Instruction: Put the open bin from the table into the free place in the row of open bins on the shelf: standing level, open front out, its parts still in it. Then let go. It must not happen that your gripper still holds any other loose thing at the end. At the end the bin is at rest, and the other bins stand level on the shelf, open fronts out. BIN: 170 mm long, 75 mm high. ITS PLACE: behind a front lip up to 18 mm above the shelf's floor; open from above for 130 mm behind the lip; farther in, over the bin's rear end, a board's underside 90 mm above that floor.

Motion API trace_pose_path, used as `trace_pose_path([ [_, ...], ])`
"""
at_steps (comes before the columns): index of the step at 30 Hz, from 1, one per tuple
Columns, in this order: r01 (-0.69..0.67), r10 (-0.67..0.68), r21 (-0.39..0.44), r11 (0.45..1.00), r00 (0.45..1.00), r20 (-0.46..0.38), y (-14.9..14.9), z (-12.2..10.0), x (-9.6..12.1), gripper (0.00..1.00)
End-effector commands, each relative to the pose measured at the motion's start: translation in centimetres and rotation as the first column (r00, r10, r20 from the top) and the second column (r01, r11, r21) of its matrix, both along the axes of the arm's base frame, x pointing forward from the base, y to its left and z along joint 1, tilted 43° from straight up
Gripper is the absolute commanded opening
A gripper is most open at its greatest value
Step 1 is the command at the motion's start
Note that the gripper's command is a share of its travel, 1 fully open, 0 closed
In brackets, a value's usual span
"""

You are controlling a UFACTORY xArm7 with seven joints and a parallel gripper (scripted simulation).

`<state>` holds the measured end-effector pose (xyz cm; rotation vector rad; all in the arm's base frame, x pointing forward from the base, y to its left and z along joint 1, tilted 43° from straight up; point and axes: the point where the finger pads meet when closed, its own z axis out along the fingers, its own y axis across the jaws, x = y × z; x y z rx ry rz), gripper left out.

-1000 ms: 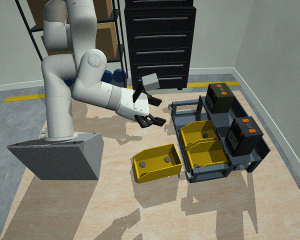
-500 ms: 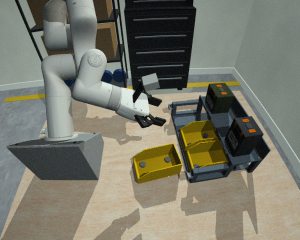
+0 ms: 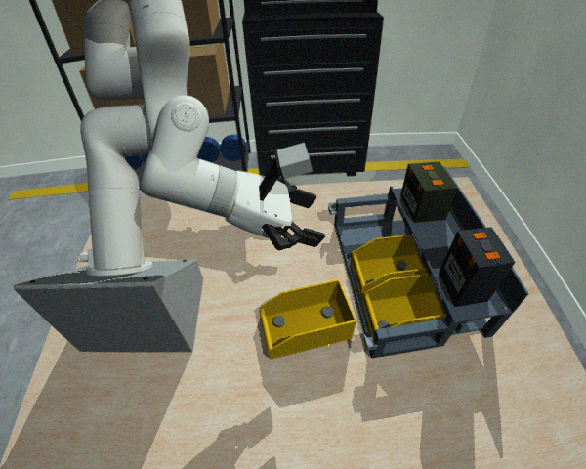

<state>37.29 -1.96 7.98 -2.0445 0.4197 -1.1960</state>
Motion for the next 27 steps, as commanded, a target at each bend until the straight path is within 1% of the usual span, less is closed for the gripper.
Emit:
trace_pose_path([
  [1,0.007,-0.007,-0.013,1.000,1.000,-0.006,2.0,2.1,1.8,1.00],
  [10,0.007,-0.007,-0.013,1.000,1.000,-0.006,2.0,2.1,1.8,1.00],
  [11,0.003,-0.003,-0.004,1.000,1.000,0.000,0.3,0.5,0.4,1.00],
  [15,0.007,-0.007,-0.013,1.000,1.000,-0.006,2.0,2.1,1.8,1.00],
  [27,0.007,-0.007,-0.013,1.000,1.000,-0.006,2.0,2.1,1.8,1.00],
])
